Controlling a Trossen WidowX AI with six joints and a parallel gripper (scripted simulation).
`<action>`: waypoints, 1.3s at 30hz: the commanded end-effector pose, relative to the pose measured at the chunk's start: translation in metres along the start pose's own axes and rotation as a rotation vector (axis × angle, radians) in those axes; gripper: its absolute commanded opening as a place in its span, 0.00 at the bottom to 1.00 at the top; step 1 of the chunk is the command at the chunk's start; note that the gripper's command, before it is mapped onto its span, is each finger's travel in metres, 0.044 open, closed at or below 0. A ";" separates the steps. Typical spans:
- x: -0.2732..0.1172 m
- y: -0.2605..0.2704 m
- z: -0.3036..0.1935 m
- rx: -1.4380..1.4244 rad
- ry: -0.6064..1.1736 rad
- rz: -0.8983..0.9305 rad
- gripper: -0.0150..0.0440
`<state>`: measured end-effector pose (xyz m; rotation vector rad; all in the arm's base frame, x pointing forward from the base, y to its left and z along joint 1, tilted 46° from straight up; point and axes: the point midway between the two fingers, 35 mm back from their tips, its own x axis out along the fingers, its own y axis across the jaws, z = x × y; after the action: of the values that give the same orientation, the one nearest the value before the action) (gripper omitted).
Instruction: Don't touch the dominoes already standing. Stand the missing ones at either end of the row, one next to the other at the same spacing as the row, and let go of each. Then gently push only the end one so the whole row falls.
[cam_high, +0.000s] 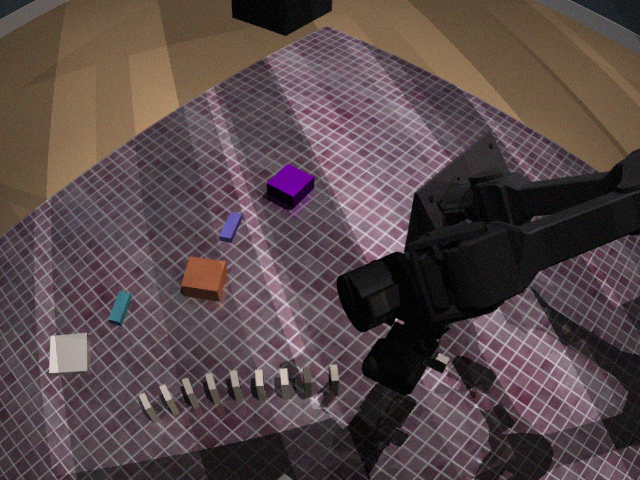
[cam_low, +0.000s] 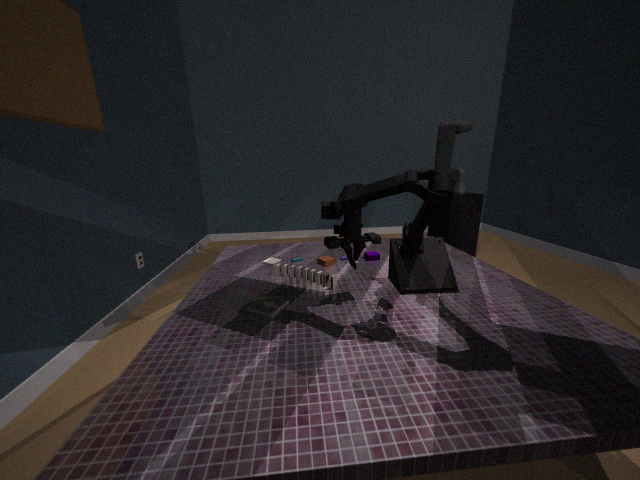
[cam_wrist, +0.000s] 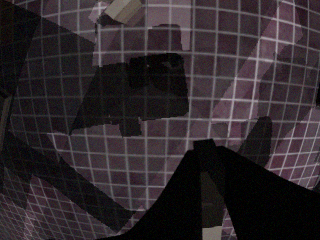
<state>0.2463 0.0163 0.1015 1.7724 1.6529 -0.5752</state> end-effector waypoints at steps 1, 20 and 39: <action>-0.036 -0.002 -0.001 -0.010 -0.001 0.006 0.30; -0.038 0.098 -0.144 -1.167 -0.005 0.013 0.30; -0.013 0.100 -0.131 -1.252 -0.189 -0.066 0.30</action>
<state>0.3279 0.0959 0.2297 0.7745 1.4216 0.3241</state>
